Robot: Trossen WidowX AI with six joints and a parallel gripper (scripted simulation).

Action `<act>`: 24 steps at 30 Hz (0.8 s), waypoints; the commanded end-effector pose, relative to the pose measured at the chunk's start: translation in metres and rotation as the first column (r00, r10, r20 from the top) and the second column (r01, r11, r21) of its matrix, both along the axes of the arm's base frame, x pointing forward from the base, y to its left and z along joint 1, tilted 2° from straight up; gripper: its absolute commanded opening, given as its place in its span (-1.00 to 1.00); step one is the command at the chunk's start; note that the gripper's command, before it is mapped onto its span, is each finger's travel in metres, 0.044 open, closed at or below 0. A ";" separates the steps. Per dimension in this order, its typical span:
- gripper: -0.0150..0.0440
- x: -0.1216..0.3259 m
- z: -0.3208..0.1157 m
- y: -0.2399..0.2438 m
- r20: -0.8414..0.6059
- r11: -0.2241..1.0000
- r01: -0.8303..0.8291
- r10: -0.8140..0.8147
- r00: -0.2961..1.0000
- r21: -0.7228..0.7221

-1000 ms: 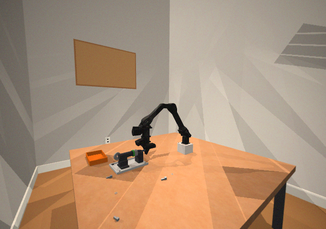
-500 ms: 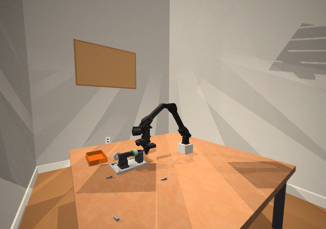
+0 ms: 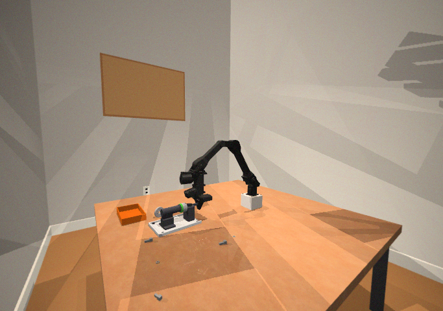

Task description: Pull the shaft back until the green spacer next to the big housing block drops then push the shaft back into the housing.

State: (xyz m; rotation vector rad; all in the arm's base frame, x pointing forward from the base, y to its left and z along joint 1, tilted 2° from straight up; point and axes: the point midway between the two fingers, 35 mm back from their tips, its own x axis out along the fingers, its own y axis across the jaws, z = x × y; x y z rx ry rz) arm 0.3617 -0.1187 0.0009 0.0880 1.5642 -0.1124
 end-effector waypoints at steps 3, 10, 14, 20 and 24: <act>-0.49 -0.001 0.001 0.000 0.001 1.000 -0.005 0.005 1.000 0.000; -0.49 -0.002 0.001 0.000 0.000 1.000 -0.005 0.005 1.000 0.000; -0.49 -0.002 0.001 0.000 0.000 1.000 -0.005 0.005 1.000 0.000; -0.49 -0.003 0.001 0.000 0.000 1.000 -0.005 0.005 1.000 0.000; -0.49 -0.003 0.001 0.001 0.000 1.000 -0.005 0.005 1.000 0.000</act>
